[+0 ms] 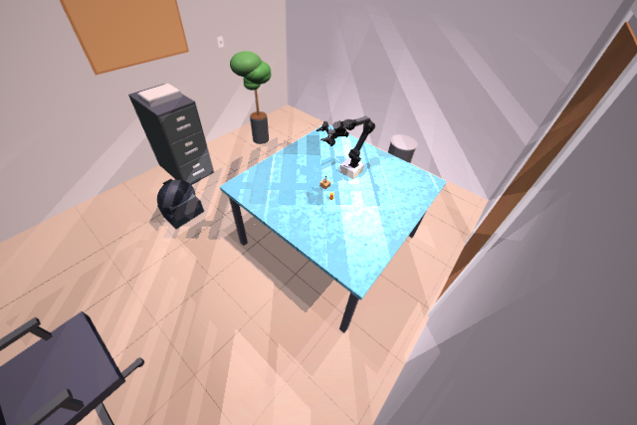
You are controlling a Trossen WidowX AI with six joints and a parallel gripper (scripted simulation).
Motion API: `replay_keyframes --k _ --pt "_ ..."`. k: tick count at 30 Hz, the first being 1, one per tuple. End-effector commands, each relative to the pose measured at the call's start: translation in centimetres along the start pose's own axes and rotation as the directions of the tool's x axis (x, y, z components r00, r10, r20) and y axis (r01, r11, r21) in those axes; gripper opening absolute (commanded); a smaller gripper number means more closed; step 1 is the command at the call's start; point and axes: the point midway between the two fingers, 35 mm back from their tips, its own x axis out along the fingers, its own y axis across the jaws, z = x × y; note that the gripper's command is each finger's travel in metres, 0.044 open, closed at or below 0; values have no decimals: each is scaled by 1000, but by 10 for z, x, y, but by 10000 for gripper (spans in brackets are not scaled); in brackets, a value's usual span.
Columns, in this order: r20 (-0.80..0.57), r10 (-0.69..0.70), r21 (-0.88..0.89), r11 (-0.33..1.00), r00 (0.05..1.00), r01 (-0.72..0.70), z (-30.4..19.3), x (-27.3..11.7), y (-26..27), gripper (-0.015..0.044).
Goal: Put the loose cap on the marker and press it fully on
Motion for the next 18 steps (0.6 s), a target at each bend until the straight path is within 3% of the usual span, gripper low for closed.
replay_keyframes --k 1,6,12,18 --pt "7 6 -5 1000 1000 -6 3 1 1 374" --pt "176 180 -145 977 968 -156 71 9 33 243" --pt "310 458 -356 868 833 -345 152 1 94 239" --pt "313 718 -550 670 621 -499 211 -26 167 239"
